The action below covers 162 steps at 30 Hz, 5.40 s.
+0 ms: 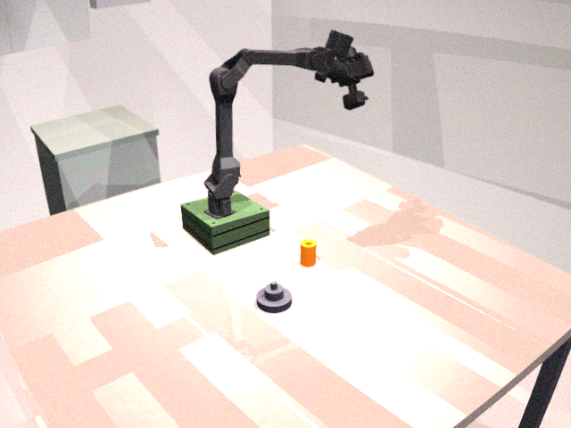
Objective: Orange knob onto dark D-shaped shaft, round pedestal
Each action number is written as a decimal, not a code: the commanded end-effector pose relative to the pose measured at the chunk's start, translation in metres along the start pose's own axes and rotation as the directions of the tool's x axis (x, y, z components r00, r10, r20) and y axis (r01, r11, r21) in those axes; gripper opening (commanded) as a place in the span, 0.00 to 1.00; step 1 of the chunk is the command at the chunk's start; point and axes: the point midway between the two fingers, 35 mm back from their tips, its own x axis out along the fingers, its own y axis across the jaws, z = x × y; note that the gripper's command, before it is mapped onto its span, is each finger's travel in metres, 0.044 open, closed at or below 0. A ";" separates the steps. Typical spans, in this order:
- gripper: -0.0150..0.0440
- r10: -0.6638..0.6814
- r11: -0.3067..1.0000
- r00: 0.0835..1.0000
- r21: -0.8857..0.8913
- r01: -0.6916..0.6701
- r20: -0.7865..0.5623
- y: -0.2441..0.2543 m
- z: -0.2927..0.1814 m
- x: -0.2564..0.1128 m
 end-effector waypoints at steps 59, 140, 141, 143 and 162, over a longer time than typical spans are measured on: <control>1.00 -0.786 0.263 0.413 0.357 0.897 -0.459 -0.445 -0.082 -0.232; 0.25 -0.786 0.263 0.413 0.356 0.897 -0.459 -0.380 -0.045 -0.267; 0.25 -0.786 0.263 0.413 0.356 0.897 -0.459 -0.380 -0.045 -0.267; 0.25 -0.787 0.263 0.413 0.356 0.897 -0.459 -0.381 -0.044 -0.268; 0.25 -0.791 0.255 0.407 0.359 0.898 -0.456 -0.422 -0.035 -0.304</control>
